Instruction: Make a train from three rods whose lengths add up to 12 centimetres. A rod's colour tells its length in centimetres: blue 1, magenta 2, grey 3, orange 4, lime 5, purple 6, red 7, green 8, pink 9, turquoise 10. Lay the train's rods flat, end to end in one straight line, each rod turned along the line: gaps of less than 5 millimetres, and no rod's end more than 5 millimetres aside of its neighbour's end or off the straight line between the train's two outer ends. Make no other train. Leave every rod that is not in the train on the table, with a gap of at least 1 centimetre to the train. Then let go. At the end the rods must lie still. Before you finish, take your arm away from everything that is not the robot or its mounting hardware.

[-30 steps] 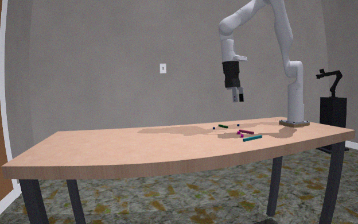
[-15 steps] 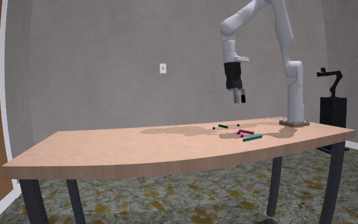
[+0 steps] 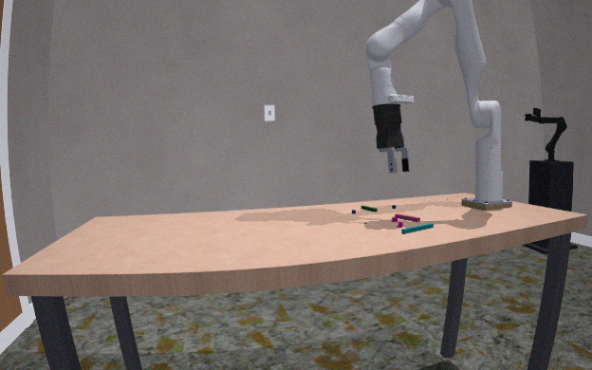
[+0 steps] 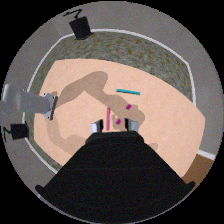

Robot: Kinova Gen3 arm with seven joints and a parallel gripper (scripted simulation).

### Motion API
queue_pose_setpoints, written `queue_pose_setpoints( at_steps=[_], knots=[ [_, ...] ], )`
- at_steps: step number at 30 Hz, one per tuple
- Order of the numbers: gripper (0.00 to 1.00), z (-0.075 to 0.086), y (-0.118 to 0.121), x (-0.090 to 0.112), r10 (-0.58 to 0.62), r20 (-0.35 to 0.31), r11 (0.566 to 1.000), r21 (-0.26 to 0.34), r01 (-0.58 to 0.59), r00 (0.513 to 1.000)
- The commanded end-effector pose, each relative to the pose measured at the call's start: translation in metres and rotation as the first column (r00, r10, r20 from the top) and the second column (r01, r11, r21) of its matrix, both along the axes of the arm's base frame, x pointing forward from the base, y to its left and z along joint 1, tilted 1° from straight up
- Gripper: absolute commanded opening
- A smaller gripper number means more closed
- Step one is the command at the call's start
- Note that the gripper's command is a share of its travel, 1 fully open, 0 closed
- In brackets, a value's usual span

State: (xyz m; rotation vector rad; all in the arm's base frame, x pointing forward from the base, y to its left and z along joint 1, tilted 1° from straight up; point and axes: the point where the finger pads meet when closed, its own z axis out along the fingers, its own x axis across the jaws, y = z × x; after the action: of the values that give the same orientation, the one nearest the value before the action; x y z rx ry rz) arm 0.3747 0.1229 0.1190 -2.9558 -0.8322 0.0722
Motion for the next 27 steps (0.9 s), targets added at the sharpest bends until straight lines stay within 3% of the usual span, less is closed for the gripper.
queue_pose_setpoints(
  at_steps=[1, 27],
  knots=[
    [1.0, 0.0, 0.001, 0.0, 0.002, 0.001, 1.0, 0.0, -0.002, 1.0],
    [1.0, -0.007, 0.013, -0.007, -0.144, -0.011, 0.99, -0.008, 0.144, 0.99]
  ],
)
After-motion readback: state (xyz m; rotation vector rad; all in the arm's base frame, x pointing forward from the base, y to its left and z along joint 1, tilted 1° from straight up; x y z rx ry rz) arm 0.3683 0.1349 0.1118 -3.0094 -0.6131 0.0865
